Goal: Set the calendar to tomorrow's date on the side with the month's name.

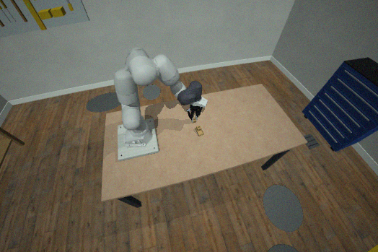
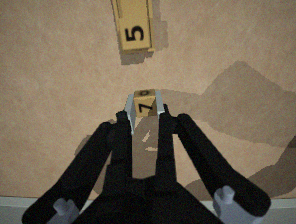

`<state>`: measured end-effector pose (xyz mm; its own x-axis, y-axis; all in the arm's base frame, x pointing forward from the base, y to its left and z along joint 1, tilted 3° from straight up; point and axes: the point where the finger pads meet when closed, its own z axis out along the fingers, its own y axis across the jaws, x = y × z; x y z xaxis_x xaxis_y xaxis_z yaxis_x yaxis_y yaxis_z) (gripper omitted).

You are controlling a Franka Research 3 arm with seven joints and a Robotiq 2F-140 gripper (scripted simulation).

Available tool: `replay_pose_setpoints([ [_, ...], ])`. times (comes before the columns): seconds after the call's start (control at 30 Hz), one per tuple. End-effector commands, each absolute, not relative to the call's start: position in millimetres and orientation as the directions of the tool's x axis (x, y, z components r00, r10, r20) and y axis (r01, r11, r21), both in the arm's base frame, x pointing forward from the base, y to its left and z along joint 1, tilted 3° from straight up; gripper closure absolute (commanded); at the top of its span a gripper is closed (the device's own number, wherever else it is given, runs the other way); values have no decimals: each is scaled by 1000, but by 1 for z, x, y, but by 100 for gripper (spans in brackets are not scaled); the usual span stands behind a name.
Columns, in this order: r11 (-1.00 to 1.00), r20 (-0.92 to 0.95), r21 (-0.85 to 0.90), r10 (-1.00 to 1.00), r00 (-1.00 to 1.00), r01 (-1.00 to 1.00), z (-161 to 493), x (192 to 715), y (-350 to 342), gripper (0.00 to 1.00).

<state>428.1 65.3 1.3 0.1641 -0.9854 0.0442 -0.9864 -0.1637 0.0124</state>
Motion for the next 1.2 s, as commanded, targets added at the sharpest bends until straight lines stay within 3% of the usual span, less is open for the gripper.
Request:
replay_pose_setpoints([
  [0.0,-165,45,11,-985,165,-986,1,429,66,83],
  [1.17,-165,45,11,-985,165,-986,6,429,66,83],
])
